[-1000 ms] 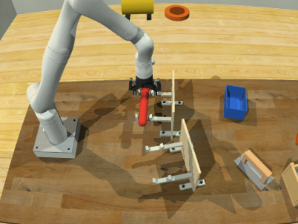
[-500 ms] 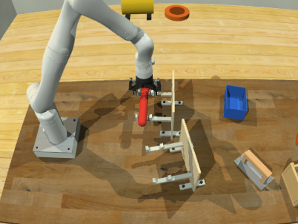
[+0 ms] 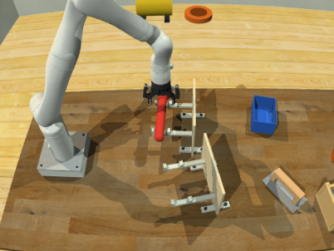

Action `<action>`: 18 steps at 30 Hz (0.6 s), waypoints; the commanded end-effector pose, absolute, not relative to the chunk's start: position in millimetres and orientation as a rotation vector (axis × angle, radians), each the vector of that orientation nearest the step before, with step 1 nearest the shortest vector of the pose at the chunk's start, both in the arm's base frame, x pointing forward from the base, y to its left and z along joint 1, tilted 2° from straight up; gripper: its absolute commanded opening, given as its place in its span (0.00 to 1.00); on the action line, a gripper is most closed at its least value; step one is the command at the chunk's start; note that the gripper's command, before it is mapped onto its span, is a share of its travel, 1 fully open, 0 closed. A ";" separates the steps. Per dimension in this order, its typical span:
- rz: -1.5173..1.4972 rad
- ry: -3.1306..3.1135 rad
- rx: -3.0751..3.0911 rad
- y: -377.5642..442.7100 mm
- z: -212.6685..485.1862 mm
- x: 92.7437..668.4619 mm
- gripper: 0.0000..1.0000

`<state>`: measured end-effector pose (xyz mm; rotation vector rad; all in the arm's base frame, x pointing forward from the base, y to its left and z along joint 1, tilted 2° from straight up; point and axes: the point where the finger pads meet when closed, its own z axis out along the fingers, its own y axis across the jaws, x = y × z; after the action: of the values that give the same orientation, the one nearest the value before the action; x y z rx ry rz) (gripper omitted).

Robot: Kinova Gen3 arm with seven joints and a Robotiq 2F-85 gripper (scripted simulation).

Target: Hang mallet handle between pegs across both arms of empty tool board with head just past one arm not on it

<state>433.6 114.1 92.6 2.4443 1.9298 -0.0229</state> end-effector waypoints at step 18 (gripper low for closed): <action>0.010 1.928 2.438 118.5 171.6 436.4 1.00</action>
<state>435.1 117.6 168.2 2.4402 1.9286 -0.0015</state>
